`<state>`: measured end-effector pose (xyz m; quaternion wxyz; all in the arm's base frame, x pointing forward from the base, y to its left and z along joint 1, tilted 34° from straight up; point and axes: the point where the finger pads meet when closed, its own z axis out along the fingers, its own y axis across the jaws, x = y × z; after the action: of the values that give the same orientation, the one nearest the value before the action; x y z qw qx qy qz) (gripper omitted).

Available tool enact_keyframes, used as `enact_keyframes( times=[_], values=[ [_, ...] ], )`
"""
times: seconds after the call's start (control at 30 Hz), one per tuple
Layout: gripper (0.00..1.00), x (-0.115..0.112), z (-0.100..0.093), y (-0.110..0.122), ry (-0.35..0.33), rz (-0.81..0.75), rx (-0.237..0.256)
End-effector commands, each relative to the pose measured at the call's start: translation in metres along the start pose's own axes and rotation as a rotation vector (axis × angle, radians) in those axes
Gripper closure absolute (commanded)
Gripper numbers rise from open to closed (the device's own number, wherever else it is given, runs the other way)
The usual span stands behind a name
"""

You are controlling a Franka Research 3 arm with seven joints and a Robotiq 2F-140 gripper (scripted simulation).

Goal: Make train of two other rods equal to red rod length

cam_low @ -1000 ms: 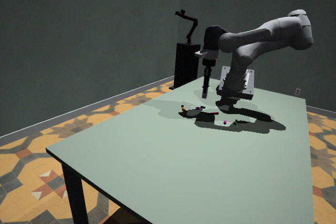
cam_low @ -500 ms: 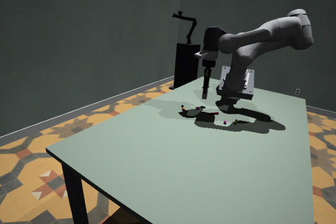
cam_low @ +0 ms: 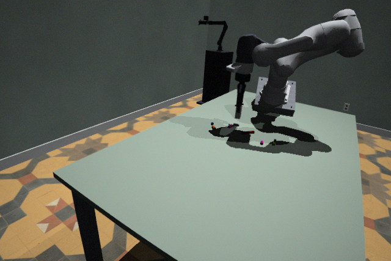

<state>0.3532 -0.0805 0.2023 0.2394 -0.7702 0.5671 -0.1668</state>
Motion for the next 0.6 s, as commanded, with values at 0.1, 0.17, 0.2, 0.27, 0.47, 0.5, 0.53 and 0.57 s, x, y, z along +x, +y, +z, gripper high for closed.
enact_keyframes(
  times=[0.1, 0.17, 0.2, 0.27, 0.47, 0.5, 0.53, 0.57],
  values=[
    [0.85, 0.003, 0.010, -0.002, 0.009, -0.011, 0.006],
    [0.85, 0.003, 0.013, -0.002, 0.009, -0.011, 0.006],
    [0.85, 0.003, 0.014, -0.002, 0.009, -0.011, 0.006],
    [0.85, 0.003, 0.017, -0.002, 0.009, -0.011, 0.006],
    [0.85, 0.003, 0.021, -0.002, 0.009, -0.011, 0.006],
    [0.85, 0.003, 0.022, -0.002, 0.009, -0.011, 0.006],
    [0.85, 0.003, 0.023, -0.002, 0.009, -0.011, 0.006],
    [0.85, 0.003, 0.024, -0.002, 0.009, -0.011, 0.006]
  ],
)
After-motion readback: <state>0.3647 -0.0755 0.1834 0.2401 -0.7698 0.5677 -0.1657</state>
